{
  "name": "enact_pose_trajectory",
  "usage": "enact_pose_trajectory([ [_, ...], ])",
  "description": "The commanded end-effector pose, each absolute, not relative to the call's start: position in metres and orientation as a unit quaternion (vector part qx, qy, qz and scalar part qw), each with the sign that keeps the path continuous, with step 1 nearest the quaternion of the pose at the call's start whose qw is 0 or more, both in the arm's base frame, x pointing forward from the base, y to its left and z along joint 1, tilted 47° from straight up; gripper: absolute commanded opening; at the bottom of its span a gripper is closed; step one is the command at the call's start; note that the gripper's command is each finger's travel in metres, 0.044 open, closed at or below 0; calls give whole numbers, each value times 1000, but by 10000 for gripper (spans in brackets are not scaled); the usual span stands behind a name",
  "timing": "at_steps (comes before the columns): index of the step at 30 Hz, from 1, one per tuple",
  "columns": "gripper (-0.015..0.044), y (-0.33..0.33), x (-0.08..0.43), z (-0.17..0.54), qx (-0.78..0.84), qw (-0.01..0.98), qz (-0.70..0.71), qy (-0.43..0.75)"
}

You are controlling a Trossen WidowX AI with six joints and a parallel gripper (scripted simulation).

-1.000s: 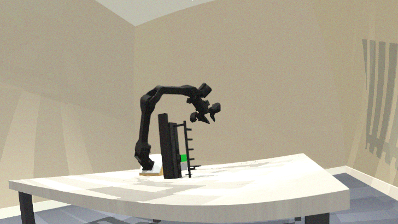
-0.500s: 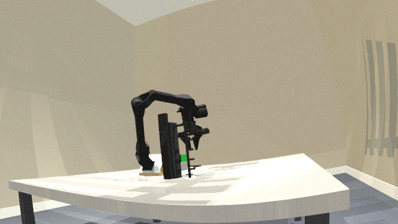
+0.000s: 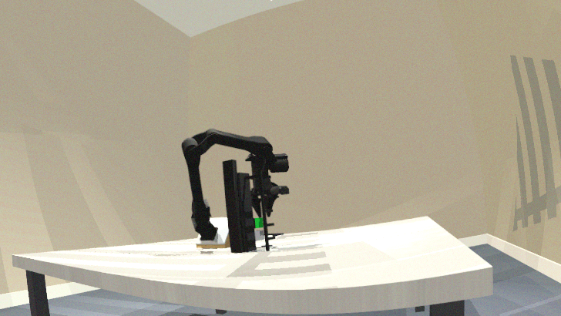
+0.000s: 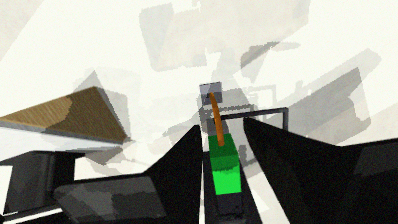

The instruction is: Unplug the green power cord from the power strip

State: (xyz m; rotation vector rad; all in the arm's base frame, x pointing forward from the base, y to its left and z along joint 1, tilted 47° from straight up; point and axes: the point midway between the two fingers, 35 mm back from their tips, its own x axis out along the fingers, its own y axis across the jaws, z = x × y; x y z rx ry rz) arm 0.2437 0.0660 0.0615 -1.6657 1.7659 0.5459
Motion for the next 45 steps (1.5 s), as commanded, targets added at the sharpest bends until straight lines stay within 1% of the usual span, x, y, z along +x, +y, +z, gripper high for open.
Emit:
enact_pose_trajectory([
  [1,160,61,243,66,-634,319,205,673],
  [23,160,37,236,90,-635,318,205,674],
  [41,160,29,236,82,-635,318,205,674],
  [45,55,31,236,83,-634,320,205,674],
])
